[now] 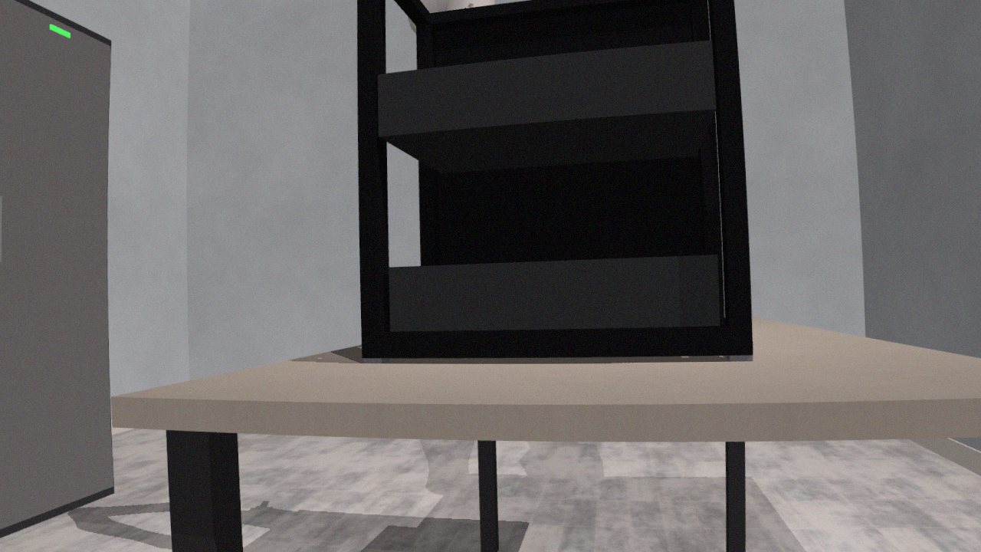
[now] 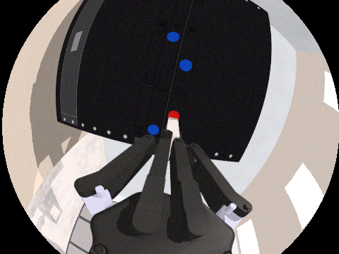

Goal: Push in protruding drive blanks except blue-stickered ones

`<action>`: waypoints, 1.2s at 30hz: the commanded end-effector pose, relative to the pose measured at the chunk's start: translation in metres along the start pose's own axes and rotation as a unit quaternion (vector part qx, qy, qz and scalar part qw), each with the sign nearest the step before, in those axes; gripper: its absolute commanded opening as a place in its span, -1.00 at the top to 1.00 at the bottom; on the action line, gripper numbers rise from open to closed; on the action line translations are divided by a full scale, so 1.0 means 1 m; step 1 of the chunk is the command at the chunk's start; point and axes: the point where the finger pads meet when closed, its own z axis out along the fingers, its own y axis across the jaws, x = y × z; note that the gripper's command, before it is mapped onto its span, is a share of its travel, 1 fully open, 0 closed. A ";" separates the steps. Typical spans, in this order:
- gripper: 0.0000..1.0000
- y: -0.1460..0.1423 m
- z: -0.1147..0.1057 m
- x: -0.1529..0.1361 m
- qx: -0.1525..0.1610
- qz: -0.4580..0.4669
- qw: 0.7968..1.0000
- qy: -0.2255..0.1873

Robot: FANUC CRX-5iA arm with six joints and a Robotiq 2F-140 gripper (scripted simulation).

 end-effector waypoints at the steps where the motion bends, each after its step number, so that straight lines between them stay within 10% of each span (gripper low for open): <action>1: 1.00 0.000 0.002 0.000 0.000 0.000 1.000 0.000; 36: 1.00 0.000 0.017 0.000 0.000 0.000 1.000 0.000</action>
